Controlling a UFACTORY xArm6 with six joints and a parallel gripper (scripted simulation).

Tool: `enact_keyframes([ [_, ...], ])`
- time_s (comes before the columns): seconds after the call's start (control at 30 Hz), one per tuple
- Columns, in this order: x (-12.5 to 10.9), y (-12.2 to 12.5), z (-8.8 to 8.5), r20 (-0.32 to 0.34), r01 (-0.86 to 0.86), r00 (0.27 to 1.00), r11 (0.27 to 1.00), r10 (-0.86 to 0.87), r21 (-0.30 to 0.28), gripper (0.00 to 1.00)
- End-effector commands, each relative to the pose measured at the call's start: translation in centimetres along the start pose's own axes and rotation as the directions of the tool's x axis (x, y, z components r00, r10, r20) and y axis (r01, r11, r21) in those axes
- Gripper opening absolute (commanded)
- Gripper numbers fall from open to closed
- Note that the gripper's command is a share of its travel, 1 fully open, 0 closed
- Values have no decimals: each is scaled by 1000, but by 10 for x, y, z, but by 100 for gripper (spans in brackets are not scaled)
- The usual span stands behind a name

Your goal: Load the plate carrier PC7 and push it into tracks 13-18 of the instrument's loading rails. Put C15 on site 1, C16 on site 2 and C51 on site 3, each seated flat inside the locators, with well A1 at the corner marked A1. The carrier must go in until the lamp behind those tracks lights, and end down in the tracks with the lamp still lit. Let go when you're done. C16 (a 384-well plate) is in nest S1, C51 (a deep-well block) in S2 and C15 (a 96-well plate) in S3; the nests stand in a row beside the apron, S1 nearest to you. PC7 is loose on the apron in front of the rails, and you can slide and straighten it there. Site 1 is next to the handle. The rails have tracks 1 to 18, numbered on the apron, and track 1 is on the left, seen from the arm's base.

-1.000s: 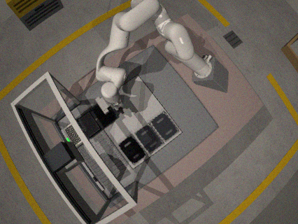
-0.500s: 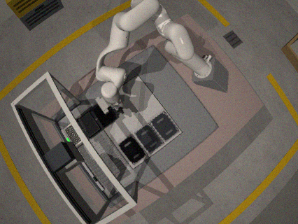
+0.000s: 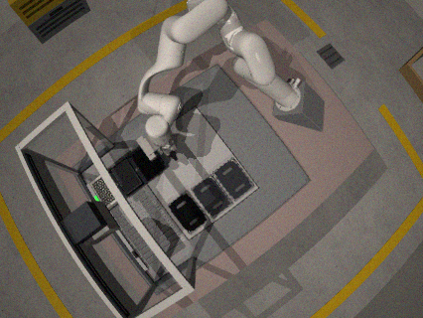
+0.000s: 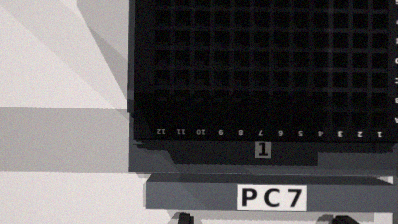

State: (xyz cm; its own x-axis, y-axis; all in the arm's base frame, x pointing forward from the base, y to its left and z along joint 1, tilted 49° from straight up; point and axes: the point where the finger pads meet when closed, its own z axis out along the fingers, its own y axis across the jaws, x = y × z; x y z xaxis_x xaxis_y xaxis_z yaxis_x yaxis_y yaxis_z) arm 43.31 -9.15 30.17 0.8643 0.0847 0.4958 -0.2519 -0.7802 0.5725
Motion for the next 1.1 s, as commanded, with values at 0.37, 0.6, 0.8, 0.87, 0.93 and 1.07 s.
enact_keyframes([
  [0.37, 1, 0, -14, -3, -1, 1000, 1000, 1, 1, 82],
  [0.6, 1, 0, -22, -3, -1, 1000, 1000, 1, 1, 82],
  [0.8, 1, 0, -32, -3, -1, 1000, 1000, 1, 1, 82],
  [0.87, 1, 0, -36, -3, -1, 1000, 1000, 1, 1, 82],
  [0.93, 1, 0, -39, -2, -1, 1000, 1000, 1, 1, 82],
  [1.07, 1, 0, -42, -2, -1, 1000, 1000, 1, 1, 82],
])
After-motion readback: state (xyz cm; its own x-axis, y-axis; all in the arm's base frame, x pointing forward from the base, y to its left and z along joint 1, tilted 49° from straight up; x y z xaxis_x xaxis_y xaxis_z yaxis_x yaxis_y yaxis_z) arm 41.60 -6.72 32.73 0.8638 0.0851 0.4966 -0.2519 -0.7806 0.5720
